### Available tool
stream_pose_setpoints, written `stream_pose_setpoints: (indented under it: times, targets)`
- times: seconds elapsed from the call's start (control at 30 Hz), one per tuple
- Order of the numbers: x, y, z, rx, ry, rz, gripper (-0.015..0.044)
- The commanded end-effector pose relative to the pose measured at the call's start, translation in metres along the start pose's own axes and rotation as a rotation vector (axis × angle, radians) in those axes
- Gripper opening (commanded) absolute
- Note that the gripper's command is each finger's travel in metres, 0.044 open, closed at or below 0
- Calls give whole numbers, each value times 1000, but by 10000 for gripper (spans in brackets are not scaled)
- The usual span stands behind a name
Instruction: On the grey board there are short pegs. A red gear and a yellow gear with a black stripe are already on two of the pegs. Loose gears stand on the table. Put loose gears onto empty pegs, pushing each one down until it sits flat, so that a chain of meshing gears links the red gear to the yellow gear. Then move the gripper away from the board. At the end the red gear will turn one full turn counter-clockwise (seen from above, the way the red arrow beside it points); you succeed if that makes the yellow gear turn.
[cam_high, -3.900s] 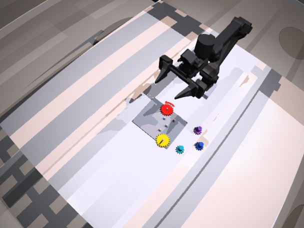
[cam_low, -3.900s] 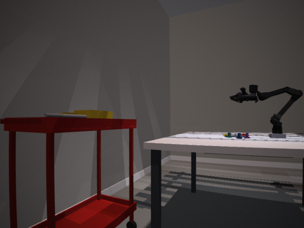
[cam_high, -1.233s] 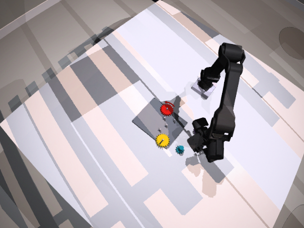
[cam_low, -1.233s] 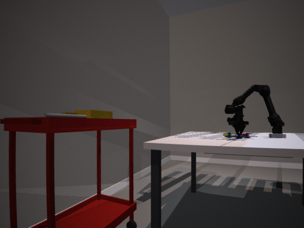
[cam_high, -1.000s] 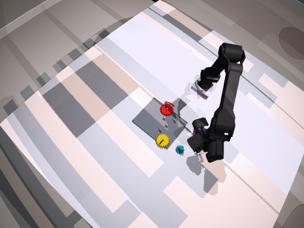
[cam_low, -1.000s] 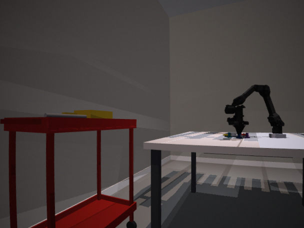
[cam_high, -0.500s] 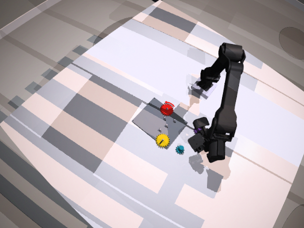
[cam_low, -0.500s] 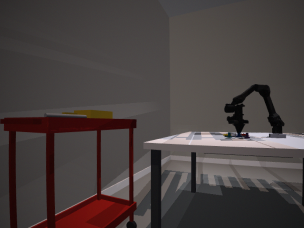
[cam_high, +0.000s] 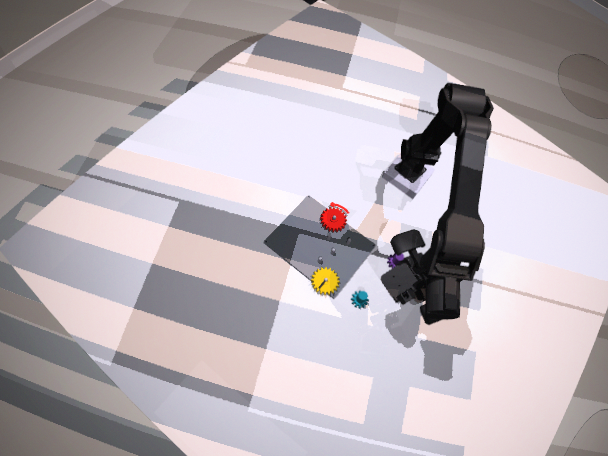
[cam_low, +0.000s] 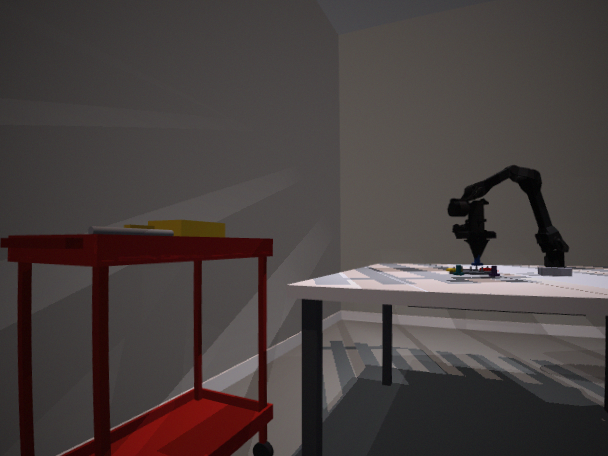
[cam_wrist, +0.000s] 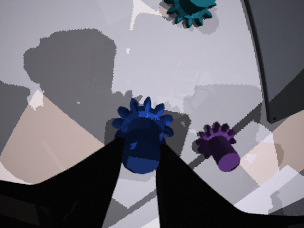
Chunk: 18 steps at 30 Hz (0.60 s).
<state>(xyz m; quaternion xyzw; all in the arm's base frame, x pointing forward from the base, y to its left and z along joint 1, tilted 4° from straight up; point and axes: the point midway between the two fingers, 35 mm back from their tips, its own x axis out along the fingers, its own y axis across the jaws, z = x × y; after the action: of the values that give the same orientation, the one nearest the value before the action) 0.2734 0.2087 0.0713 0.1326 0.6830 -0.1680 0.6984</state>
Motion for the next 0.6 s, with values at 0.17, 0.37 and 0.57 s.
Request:
stream_pose_setpoints:
  times: [0.17,0.37,0.57]
  targets:
    - [-25,1,0,5,-7,9,0]
    - [-39,0,-1,5,-7,9,0]
    - [-53,-1,-3,6,-7,9,0]
